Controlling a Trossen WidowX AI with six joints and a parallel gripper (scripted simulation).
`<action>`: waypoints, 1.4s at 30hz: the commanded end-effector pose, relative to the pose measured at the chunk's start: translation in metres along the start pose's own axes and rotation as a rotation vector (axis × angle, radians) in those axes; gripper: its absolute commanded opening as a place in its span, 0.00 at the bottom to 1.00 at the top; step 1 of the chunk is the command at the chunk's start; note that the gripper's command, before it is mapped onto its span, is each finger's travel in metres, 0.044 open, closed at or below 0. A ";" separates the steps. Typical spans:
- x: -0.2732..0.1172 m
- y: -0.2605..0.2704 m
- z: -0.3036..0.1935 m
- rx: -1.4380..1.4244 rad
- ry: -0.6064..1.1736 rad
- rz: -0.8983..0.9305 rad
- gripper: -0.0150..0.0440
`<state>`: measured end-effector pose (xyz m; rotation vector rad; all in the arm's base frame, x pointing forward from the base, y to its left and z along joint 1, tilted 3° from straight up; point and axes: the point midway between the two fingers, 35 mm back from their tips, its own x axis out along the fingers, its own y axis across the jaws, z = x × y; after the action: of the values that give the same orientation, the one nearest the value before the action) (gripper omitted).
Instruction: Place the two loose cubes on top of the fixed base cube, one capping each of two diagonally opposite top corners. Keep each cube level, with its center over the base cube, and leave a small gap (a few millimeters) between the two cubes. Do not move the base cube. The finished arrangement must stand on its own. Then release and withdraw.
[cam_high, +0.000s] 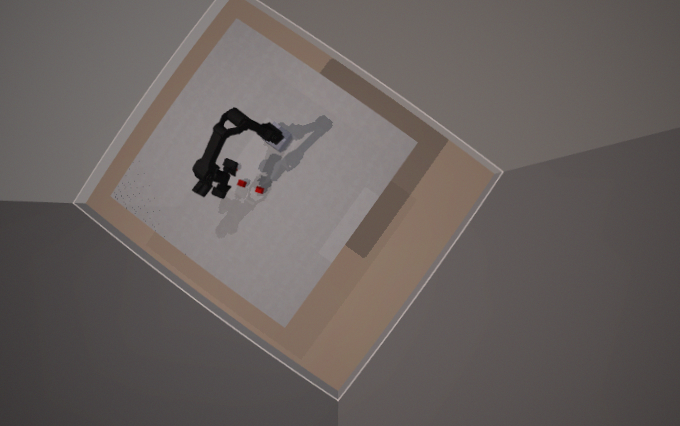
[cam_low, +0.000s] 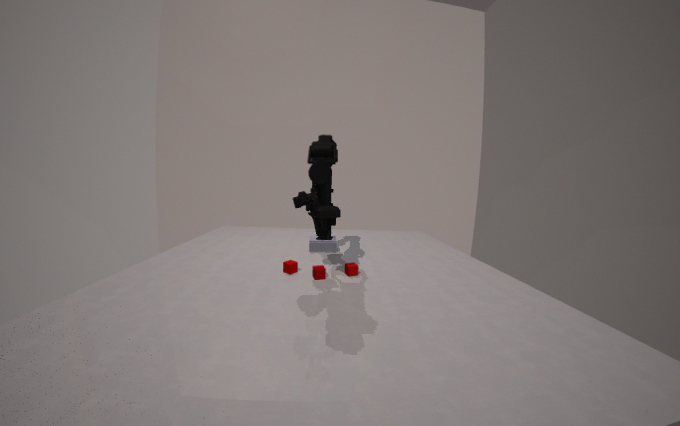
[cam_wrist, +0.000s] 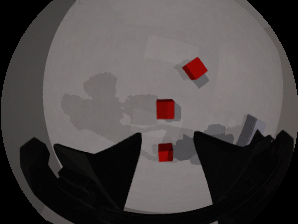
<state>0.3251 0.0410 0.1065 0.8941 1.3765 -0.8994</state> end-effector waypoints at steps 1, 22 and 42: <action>0.023 0.000 0.002 -0.006 -0.003 -0.017 0.70; 0.078 -0.003 0.002 -0.006 -0.003 -0.017 0.70; 0.110 -0.003 0.002 -0.006 -0.003 -0.018 0.70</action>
<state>0.3268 0.0389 0.0075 0.8918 1.3725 -0.8978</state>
